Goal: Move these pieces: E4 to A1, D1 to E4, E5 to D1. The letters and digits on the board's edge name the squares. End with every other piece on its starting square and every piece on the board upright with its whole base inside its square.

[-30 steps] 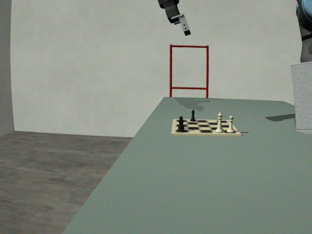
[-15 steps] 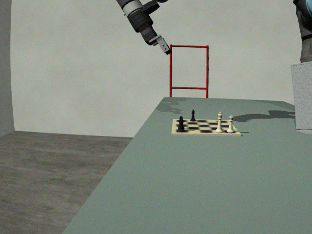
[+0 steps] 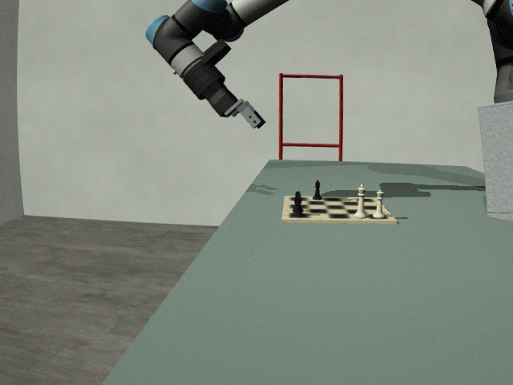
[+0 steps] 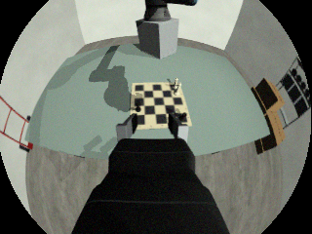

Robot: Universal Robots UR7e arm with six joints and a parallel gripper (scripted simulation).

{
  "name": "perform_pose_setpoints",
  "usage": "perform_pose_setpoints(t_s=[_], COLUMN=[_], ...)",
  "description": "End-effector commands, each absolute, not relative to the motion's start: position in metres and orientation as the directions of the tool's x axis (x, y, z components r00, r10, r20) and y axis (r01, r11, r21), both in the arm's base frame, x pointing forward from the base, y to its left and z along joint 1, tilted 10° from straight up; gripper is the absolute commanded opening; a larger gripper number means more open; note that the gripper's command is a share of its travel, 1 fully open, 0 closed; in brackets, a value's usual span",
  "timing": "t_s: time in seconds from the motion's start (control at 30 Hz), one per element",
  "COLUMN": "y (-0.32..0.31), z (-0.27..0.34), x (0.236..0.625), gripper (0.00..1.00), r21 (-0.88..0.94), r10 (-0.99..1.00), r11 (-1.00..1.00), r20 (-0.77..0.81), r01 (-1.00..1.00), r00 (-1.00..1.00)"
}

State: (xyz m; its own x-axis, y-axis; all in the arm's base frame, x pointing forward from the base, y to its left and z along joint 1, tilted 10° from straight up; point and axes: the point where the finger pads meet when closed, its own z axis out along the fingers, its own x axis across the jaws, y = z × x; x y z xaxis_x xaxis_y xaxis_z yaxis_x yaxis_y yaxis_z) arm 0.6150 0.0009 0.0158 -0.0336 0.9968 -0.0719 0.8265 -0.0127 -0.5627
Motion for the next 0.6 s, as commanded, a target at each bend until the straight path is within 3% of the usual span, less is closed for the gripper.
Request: perform_pose_setpoints(t_s=[0.0, 0.57], y=[0.006, 0.021], z=[-0.013, -0.086], x=[0.627, 0.635], gripper=[1.00, 1.00], r21=[-0.613, -0.704], r10=[0.995, 0.989], r11=[-0.016, -0.025], r20=[-0.086, -0.119], r01=[0.790, 0.710], r00=[-0.046, -0.083])
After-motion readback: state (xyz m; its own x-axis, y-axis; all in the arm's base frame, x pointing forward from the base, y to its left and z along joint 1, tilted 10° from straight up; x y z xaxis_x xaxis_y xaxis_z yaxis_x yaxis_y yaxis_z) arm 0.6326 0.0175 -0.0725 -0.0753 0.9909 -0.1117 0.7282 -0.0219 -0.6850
